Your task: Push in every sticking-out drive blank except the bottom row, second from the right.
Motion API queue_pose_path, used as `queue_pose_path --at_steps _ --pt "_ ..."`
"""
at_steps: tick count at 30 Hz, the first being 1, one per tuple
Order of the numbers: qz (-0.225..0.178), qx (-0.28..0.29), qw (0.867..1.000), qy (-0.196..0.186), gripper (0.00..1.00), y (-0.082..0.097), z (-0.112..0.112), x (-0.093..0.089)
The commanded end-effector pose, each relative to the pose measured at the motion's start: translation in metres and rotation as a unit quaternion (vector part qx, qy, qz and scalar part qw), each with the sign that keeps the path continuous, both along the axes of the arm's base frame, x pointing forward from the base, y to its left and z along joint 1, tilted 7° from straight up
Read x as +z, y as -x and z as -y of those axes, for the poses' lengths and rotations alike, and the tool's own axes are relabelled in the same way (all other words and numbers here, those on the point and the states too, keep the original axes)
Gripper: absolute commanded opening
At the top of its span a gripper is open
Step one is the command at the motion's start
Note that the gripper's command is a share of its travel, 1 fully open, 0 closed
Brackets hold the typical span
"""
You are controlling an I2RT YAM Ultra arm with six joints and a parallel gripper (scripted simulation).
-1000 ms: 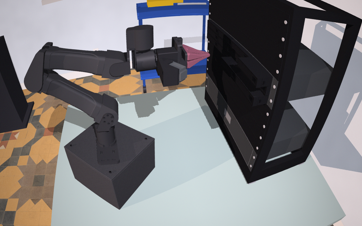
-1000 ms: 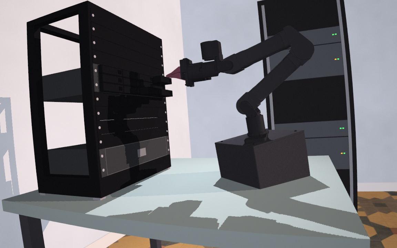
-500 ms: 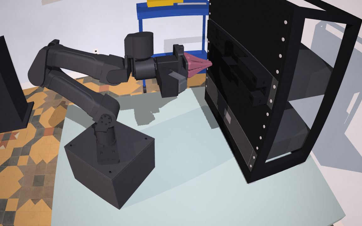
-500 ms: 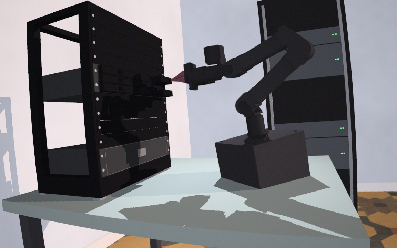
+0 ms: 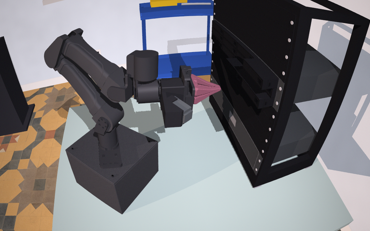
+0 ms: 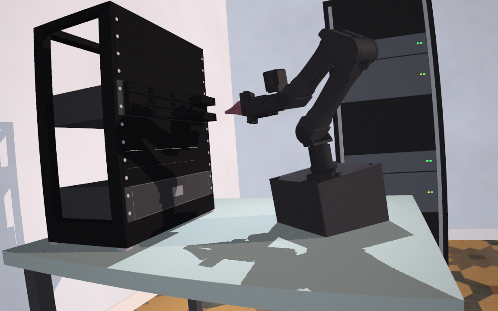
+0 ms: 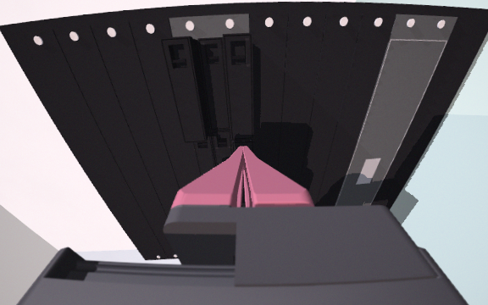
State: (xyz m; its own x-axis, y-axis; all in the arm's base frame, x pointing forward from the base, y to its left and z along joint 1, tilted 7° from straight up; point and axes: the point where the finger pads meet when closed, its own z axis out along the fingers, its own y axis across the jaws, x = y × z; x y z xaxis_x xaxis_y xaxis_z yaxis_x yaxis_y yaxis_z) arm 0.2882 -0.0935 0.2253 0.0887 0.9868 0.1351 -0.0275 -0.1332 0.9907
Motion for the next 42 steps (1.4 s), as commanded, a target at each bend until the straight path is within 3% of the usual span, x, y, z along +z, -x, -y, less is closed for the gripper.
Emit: queue_pose_path --at_steps 1,9,24,26,30,38,42 --pt "0.025 0.03 0.999 0.012 0.0 0.0 0.005 0.002" --pt "0.03 0.03 0.999 0.014 0.0 0.002 0.026 -0.006" --pt "0.03 0.03 0.999 0.016 0.0 0.003 0.033 -0.01" --pt "0.041 0.034 0.998 0.031 0.0 -0.005 0.032 0.003" --pt "0.041 0.034 0.998 0.032 0.0 -0.012 0.033 0.003" --pt "0.042 0.034 0.998 0.031 0.0 -0.061 0.033 0.007" --pt "0.042 0.034 0.998 0.031 0.0 -0.067 0.033 0.007"
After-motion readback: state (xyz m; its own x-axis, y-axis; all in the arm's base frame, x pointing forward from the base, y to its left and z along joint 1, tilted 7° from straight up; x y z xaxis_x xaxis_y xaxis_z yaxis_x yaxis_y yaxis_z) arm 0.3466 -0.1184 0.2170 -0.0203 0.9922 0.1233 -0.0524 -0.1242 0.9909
